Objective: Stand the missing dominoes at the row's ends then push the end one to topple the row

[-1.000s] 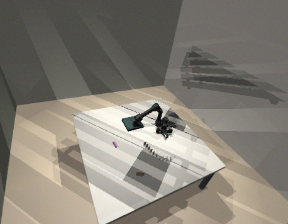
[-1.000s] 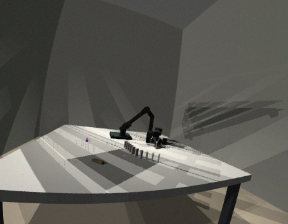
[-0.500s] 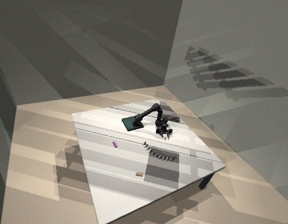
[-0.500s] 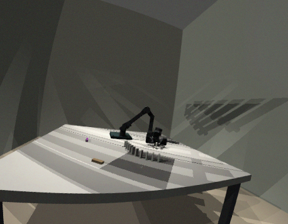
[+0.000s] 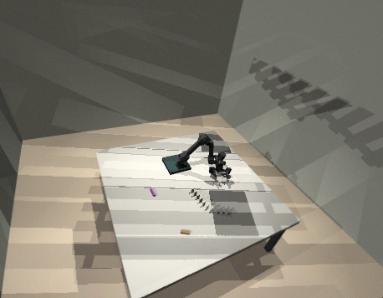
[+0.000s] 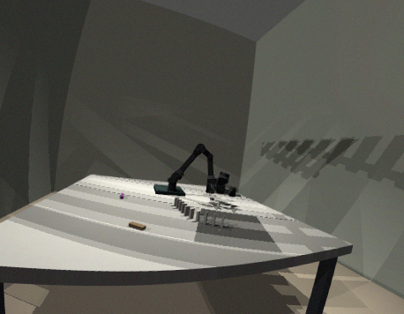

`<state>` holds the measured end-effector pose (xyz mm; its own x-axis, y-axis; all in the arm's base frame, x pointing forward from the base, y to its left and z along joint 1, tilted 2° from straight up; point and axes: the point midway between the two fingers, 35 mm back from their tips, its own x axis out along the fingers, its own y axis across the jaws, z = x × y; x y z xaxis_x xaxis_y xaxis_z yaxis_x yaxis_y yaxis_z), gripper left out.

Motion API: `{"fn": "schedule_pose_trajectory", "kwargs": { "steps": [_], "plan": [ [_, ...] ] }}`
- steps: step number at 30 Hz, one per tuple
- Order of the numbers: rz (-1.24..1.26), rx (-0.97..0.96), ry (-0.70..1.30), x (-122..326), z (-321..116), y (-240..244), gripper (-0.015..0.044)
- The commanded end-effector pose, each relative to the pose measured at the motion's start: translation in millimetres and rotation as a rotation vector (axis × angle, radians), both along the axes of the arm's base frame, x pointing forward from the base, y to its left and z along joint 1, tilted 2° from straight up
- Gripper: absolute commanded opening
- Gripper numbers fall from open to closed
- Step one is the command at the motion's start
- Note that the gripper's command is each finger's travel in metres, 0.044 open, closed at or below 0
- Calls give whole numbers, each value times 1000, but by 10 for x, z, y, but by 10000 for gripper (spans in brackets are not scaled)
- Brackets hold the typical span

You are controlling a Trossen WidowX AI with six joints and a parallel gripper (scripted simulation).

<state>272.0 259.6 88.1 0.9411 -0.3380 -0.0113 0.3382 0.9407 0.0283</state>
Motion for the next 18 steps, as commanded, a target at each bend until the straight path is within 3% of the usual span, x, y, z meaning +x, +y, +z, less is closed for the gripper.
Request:
{"fn": "schedule_pose_trajectory", "kwargs": {
  "steps": [1, 11, 18],
  "plan": [
    [87, -145, 95, 229, 35, 196, 440],
    [539, -684, 667, 899, -81, 555, 440],
    [763, -760, 867, 963, 59, 528, 440]
  ]
}}
